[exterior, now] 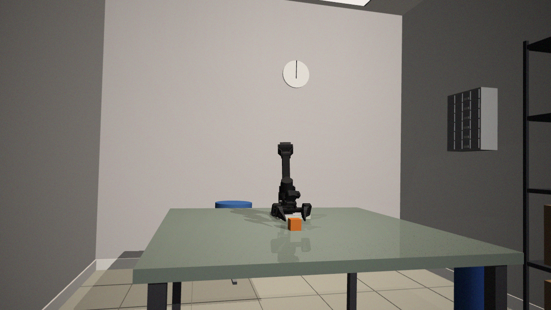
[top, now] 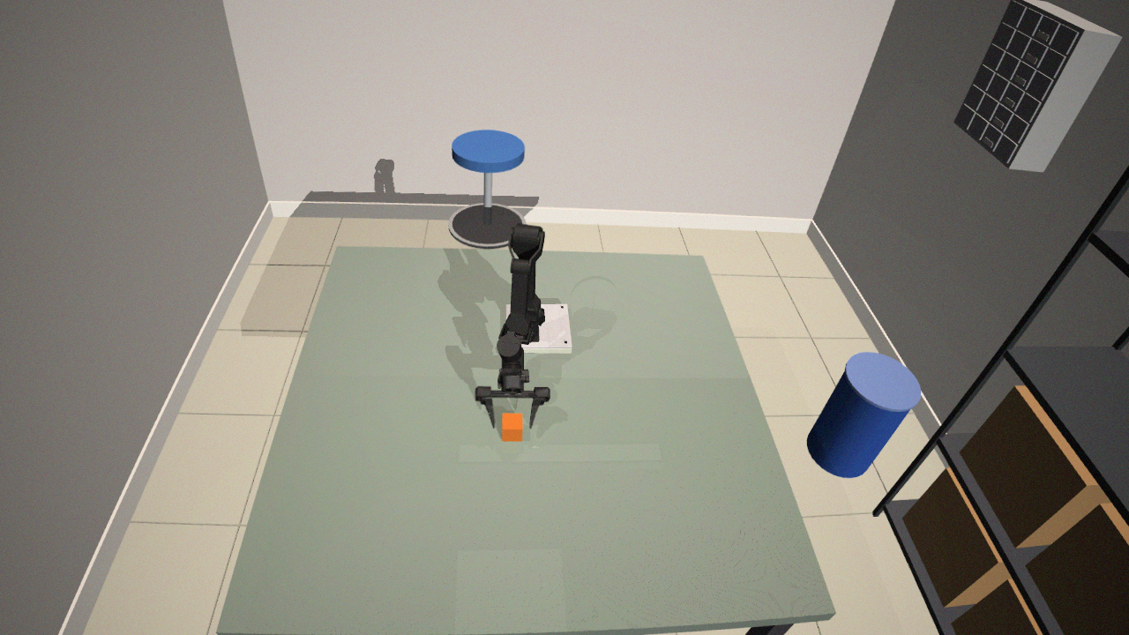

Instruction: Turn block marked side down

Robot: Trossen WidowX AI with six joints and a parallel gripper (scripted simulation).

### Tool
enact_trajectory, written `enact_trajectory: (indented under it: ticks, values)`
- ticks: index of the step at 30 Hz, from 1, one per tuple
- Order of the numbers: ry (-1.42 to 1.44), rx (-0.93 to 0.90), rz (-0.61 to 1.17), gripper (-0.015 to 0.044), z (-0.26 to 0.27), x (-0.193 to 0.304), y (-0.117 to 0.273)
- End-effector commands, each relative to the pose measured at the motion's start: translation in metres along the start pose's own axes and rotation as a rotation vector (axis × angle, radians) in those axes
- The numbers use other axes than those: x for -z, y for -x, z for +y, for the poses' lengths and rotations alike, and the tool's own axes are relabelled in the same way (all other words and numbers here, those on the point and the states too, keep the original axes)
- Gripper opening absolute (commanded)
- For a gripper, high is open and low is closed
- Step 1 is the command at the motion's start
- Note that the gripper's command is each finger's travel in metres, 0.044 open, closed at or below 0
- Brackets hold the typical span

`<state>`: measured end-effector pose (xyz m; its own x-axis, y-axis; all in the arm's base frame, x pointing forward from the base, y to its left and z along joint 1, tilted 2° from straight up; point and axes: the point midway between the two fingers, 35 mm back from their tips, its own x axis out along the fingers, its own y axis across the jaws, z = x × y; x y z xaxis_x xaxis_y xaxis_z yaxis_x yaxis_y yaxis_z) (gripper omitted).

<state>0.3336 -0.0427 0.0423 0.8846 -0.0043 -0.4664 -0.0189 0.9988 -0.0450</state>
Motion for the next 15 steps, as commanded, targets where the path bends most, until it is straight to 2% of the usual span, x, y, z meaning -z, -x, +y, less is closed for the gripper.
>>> enact_trajectory:
  ticks: [1, 7, 15]
  values:
    - [-0.005, -0.004, -0.001, 0.0440, 0.001, 0.000, 0.000]
    - [-0.010, -0.002, 0.022, 0.0440, 0.000, -0.002, -0.002]
    - [-0.023, 0.008, 0.317, 0.0440, -0.001, -0.031, 0.007]
